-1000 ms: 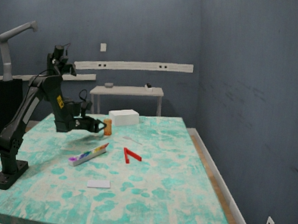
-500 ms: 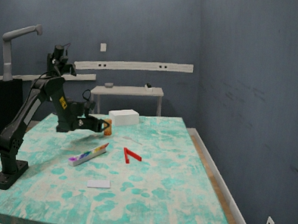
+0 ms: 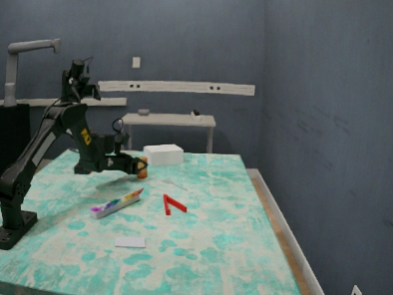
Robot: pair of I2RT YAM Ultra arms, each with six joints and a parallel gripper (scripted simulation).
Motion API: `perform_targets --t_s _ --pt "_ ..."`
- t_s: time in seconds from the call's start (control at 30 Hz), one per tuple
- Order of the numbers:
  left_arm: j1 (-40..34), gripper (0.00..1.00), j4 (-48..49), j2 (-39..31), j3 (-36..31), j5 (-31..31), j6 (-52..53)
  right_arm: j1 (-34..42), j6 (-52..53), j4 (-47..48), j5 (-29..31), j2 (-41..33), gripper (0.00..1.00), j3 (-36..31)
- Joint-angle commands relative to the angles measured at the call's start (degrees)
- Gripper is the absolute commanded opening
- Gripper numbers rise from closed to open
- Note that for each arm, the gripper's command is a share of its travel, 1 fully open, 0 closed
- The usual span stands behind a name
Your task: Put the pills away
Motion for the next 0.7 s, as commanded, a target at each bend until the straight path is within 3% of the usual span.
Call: perform_targets --t_s 0.0,0.13,0.17,0.47,0.67 --pt "0.17 1.0 0.77 1.32 0.43 0.04 0.32 -0.37 -0.42 -0.55 -0.36 -0.58 0.65 1.99" --pt "0.17 1.0 0.77 1.32 0.43 0.04 0.32 -0.36 -0.42 -0.11 -0.35 -0.59 0.65 1.98" --pt "0.17 1.0 0.77 1.32 0.43 0.04 0.32 -0.36 -0.42 -0.11 -0.35 -0.59 0.57 1.98" --pt "0.17 1.0 0.77 1.32 0.43 0.04 0.32 -0.29 -0.39 0.6 -0.26 -1.21 0.44 1.1" --pt "0.17 1.0 0.77 1.32 0.43 0.04 0.32 -0.21 -0.36 1.0 -0.16 -1.35 0.41 0.79"
